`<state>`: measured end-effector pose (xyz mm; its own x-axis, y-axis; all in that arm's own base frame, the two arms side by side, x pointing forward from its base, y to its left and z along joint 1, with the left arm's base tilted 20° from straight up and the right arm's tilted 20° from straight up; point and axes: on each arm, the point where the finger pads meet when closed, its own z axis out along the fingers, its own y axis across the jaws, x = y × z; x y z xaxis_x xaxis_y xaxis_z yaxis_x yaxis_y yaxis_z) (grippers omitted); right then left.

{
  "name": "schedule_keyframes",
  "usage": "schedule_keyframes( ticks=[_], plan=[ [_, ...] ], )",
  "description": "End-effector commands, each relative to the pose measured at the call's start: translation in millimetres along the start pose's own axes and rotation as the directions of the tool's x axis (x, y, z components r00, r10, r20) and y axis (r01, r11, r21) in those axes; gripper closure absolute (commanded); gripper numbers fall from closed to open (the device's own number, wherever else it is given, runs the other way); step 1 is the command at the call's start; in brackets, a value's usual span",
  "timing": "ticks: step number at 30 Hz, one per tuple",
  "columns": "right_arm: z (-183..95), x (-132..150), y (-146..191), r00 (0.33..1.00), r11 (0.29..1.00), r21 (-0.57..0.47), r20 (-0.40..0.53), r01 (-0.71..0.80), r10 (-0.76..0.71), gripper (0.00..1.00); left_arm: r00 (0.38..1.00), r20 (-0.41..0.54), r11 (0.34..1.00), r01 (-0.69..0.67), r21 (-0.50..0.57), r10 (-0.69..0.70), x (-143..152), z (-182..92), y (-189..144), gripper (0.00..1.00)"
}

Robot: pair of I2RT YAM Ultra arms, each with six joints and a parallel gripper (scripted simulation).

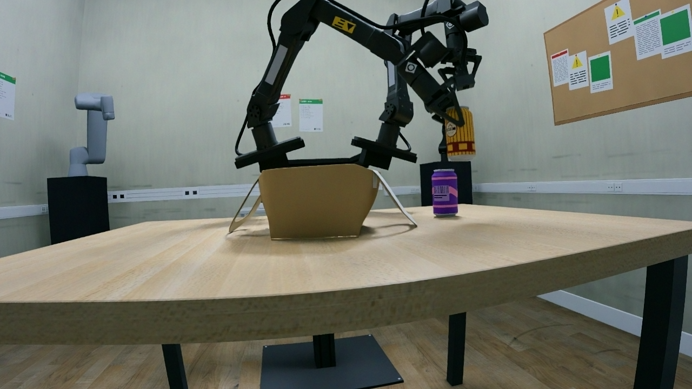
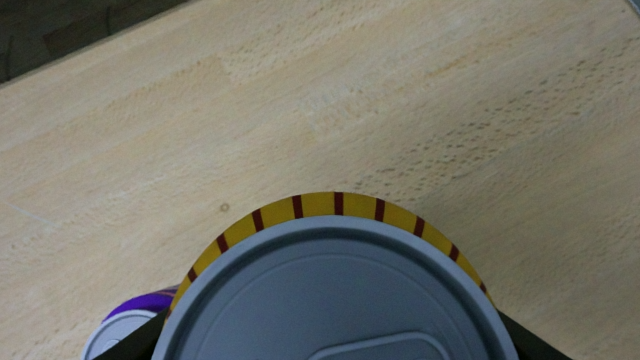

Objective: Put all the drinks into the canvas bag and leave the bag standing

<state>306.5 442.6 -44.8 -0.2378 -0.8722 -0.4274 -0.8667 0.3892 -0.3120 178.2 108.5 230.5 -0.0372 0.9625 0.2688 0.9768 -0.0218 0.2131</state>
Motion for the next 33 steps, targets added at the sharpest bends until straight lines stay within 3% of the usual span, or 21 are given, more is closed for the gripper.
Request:
schedule_keyframes(
  ticks=[1,4,6,12,13,16,19,33],
  plan=[
    [-42,-69,0,0.985,1.000,0.005,0.173,-0.012,0.011,0.30,1.000,0.005,1.000,-0.003,-0.031,0.003,-2,-9,2,0.00],
    [-48,-61,1,0.993,1.000,0.009,0.117,-0.005,0.004,0.30,1.000,0.005,1.000,-0.003,-0.031,0.003,-2,-9,2,0.00],
    [-50,-74,1,0.985,1.000,0.003,0.170,-0.012,0.011,0.30,1.000,0.005,1.000,-0.003,-0.031,0.003,-2,-9,2,0.00],
    [-55,-76,-2,0.981,1.000,0.006,0.194,-0.003,0.002,0.30,1.000,0.005,1.000,-0.003,-0.031,0.003,-2,-9,2,0.00],
    [-47,-50,4,0.990,1.000,-0.005,0.143,0.012,-0.011,0.30,1.000,0.005,1.000,-0.003,-0.031,0.003,-2,-9,2,0.00],
    [-49,-38,-20,0.991,1.000,0.011,0.136,-0.020,0.019,0.30,1.000,0.005,1.000,-0.003,-0.031,0.003,-2,-9,2,0.00],
    [-51,-43,-18,0.990,1.000,0.012,0.138,-0.021,0.019,0.30,1.000,0.005,1.000,-0.003,-0.031,0.003,-2,-9,2,0.00],
    [-71,-6,-36,0.987,1.000,0.011,0.159,-0.018,0.016,0.30,1.000,0.005,1.000,-0.003,-0.031,0.003,-2,-9,2,0.00]
  ],
)
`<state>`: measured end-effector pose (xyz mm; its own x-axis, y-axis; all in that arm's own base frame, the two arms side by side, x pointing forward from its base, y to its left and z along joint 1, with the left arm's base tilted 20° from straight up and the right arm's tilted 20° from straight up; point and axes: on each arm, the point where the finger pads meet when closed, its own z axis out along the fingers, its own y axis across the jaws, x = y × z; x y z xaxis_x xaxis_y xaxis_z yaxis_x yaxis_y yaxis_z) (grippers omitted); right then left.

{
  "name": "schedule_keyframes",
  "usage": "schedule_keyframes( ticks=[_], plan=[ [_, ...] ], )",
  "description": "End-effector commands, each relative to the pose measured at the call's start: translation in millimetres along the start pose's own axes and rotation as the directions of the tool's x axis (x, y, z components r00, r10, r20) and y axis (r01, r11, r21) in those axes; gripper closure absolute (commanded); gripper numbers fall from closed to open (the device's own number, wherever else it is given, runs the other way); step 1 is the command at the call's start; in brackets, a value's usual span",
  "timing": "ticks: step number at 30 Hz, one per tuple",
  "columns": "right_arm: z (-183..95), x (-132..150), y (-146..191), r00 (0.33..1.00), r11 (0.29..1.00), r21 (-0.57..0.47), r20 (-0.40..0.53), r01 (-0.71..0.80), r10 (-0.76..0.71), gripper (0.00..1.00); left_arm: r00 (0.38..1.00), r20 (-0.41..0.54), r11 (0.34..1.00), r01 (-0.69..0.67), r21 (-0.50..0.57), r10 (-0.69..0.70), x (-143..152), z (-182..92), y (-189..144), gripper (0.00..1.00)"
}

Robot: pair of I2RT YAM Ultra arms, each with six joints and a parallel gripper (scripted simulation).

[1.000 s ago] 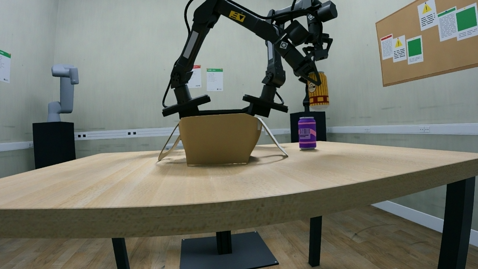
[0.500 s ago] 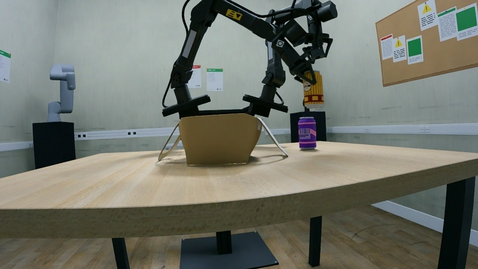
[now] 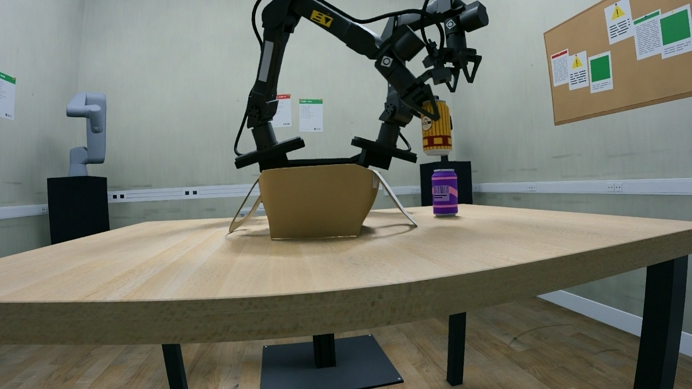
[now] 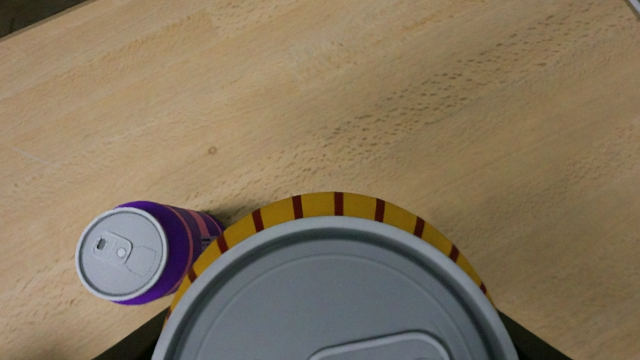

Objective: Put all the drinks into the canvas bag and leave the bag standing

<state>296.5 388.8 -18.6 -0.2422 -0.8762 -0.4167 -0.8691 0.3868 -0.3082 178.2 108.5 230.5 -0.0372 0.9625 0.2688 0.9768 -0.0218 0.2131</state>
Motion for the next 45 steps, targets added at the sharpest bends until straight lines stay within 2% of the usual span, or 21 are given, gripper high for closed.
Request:
schedule_keyframes(
  ticks=[1,3,5,9,11,13,24,25,26,31,45],
  plan=[
    [-32,-49,-11,0.984,1.000,0.015,0.176,-0.016,0.013,0.30,1.000,0.005,1.000,-0.003,-0.031,0.003,-2,-9,2,0.00],
    [-32,-49,-11,0.984,1.000,0.015,0.176,-0.016,0.013,0.30,1.000,0.005,1.000,-0.003,-0.031,0.003,-2,-9,2,0.00],
    [-32,-33,-20,0.986,1.000,0.016,0.165,-0.020,0.018,0.30,1.000,0.005,1.000,-0.003,-0.031,0.003,-2,-9,2,0.00],
    [-38,-24,-23,0.987,1.000,0.018,0.162,-0.015,0.012,0.30,1.000,0.005,1.000,-0.003,-0.031,0.003,-2,-9,2,0.00],
    [-44,-45,-17,0.981,1.000,0.018,0.196,-0.013,0.010,0.30,1.000,0.005,1.000,-0.003,-0.031,0.003,-2,-9,2,0.00],
    [-46,-49,-17,0.979,1.000,0.018,0.204,-0.020,0.016,0.30,1.000,0.005,1.000,-0.003,-0.031,0.003,-2,-9,2,0.00],
    [-42,-47,-15,0.977,1.000,0.021,0.213,-0.012,0.007,0.30,1.000,0.005,1.000,-0.003,-0.031,0.003,-2,-9,2,0.00],
    [-34,-29,-8,0.984,1.000,0.010,0.177,-0.003,0.001,0.30,1.000,0.005,1.000,-0.003,-0.031,0.003,-2,-9,2,0.00],
    [-33,-25,-7,0.985,1.000,0.008,0.171,-0.002,0.000,0.30,1.000,0.005,1.000,-0.003,-0.031,0.003,-2,-9,2,0.00],
    [-40,-43,-13,0.978,1.000,0.019,0.206,-0.009,0.005,0.30,1.000,0.005,1.000,-0.003,-0.031,0.003,-2,-9,2,0.00],
    [-35,-27,-9,0.984,1.000,0.010,0.176,-0.002,0.000,0.30,1.000,0.005,1.000,-0.003,-0.031,0.003,-2,-9,2,0.00]
  ],
)
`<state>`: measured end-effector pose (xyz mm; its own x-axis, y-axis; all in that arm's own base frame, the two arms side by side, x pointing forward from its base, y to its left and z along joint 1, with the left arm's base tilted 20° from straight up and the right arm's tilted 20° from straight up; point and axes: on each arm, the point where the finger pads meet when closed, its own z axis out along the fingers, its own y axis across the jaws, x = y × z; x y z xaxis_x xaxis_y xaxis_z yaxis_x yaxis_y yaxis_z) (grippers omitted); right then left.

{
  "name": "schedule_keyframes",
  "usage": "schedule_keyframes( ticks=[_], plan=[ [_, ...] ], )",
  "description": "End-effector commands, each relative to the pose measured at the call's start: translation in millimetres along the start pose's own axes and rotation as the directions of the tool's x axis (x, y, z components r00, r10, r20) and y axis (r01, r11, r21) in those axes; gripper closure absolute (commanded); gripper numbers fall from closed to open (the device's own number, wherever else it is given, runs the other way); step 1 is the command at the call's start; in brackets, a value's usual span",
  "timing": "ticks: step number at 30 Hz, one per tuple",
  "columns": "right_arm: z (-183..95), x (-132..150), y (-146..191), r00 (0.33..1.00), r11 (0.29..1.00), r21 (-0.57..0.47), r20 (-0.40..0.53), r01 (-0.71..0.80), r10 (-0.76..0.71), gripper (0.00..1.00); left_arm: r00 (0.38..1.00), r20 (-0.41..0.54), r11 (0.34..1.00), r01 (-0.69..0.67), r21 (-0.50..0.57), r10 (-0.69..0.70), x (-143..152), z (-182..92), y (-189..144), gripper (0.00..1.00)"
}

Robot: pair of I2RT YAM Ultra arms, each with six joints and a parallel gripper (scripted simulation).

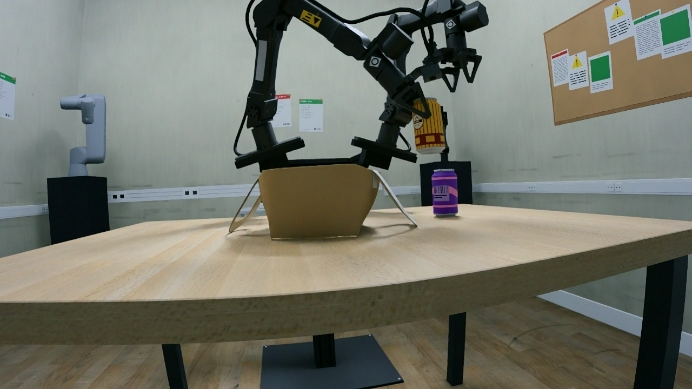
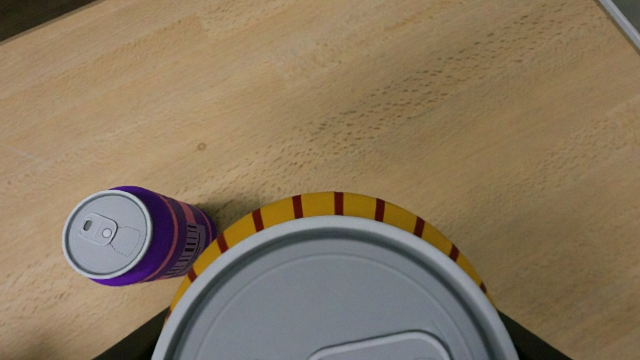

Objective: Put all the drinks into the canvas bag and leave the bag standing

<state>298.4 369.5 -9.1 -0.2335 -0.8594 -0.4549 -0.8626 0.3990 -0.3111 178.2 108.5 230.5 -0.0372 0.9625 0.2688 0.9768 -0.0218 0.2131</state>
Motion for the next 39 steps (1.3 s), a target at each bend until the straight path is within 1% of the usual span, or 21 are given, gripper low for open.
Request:
schedule_keyframes(
  ticks=[1,3,10,15,16,17,20,23,24,26,27,28,35,39],
  plan=[
    [-22,-44,2,0.990,1.000,0.003,0.144,0.007,-0.008,0.30,1.000,0.005,1.000,-0.003,-0.031,0.003,-2,-9,2,0.00],
    [-23,-47,1,0.989,1.000,0.005,0.150,0.006,-0.007,0.30,1.000,0.005,1.000,-0.003,-0.031,0.003,-2,-9,2,0.00],
    [-20,-41,2,0.991,1.000,0.003,0.136,0.006,-0.006,0.30,1.000,0.005,1.000,-0.003,-0.031,0.003,-2,-9,2,0.00],
    [-22,-43,2,0.990,1.000,0.003,0.143,0.007,-0.008,0.30,1.000,0.005,1.000,-0.003,-0.031,0.003,-2,-9,2,0.00],
    [-34,-63,-8,0.981,1.000,0.021,0.192,-0.006,0.002,0.30,1.000,0.005,1.000,-0.003,-0.031,0.003,-2,-9,2,0.00],
    [-26,-30,-17,0.991,1.000,0.018,0.131,-0.016,0.013,0.30,1.000,0.005,1.000,-0.003,-0.031,0.003,-2,-9,2,0.00],
    [-32,-26,-21,0.991,1.000,0.020,0.132,-0.013,0.010,0.30,1.000,0.005,1.000,-0.003,-0.031,0.003,-2,-9,2,0.00],
    [-38,-23,-17,0.991,1.000,0.011,0.136,0.003,-0.005,0.30,1.000,0.005,1.000,-0.003,-0.031,0.003,-2,-9,2,0.00],
    [-40,-30,-15,0.989,1.000,0.014,0.150,0.000,-0.002,0.30,1.000,0.005,1.000,-0.003,-0.031,0.003,-2,-9,2,0.00],
    [-40,-30,-15,0.989,1.000,0.014,0.150,0.000,-0.002,0.30,1.000,0.005,1.000,-0.003,-0.031,0.003,-2,-9,2,0.00],
    [-39,-13,-20,0.992,1.000,0.010,0.124,0.000,-0.001,0.30,1.000,0.005,1.000,-0.003,-0.031,0.003,-2,-9,2,0.00],
    [-40,-8,-25,0.993,1.000,0.013,0.116,-0.007,0.005,0.30,1.000,0.005,1.000,-0.003,-0.031,0.003,-2,-9,2,0.00],
    [-51,5,-26,0.994,1.000,0.003,0.111,0.013,-0.014,0.30,1.000,0.005,1.000,-0.003,-0.031,0.003,-2,-9,2,0.00],
    [-56,17,-35,0.995,1.000,0.007,0.100,0.006,-0.007,0.30,1.000,0.005,1.000,-0.003,-0.031,0.003,-2,-9,2,0.00]
  ],
)
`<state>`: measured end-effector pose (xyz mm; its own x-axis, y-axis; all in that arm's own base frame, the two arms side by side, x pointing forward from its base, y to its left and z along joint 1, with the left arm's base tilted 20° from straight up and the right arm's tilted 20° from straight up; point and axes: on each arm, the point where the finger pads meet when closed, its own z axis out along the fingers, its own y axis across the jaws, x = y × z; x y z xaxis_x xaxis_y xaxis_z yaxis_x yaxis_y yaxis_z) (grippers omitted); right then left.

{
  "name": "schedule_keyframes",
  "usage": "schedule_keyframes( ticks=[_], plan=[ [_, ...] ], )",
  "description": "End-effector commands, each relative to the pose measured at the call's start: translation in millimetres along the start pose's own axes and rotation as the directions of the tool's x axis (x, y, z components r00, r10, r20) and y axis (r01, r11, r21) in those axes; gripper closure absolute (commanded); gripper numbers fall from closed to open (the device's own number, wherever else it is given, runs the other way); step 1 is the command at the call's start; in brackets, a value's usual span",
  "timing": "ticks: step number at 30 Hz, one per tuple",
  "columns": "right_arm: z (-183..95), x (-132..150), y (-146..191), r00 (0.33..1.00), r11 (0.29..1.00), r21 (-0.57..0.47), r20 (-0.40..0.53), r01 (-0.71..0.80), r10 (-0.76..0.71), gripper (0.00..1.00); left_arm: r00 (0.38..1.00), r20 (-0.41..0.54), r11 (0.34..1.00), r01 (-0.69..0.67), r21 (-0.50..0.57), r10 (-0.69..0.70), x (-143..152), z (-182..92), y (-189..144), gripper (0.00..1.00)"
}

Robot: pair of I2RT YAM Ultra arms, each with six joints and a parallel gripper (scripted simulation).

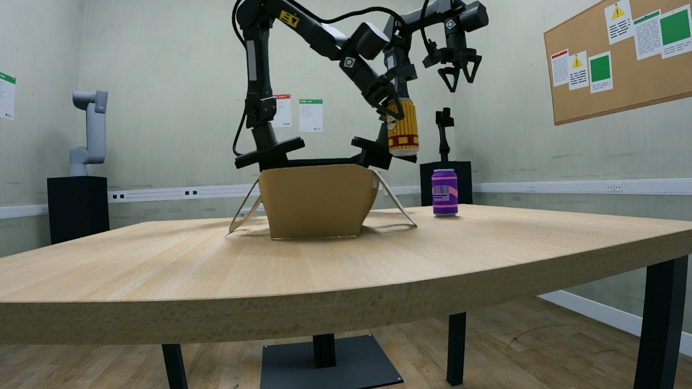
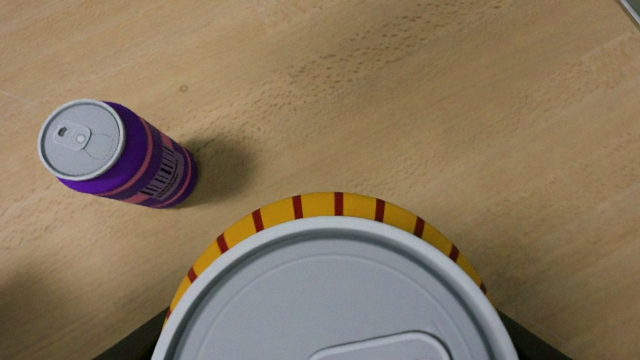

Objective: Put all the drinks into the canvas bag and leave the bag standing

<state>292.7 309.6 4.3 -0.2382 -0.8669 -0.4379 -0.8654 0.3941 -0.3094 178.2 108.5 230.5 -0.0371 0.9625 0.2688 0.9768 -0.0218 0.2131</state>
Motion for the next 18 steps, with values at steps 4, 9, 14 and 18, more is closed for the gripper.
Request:
schedule_keyframes(
  ticks=[4,9,14,18],
  plan=[
    [-27,-35,-11,0.991,1.000,0.016,0.133,0.000,-0.002,0.30,1.000,0.005,1.000,-0.003,-0.031,0.003,-2,-9,2,0.00],
    [-31,-14,-20,0.994,1.000,0.014,0.106,0.004,-0.005,0.30,1.000,0.005,1.000,-0.003,-0.031,0.003,-2,-9,2,0.00],
    [-34,-35,-16,0.989,1.000,0.019,0.148,0.012,-0.015,0.30,1.000,0.005,1.000,-0.003,-0.031,0.003,-2,-9,2,0.00],
    [-33,-36,-14,0.988,1.000,0.019,0.152,0.012,-0.015,0.30,1.000,0.005,1.000,-0.003,-0.031,0.003,-2,-9,2,0.00]
  ],
)
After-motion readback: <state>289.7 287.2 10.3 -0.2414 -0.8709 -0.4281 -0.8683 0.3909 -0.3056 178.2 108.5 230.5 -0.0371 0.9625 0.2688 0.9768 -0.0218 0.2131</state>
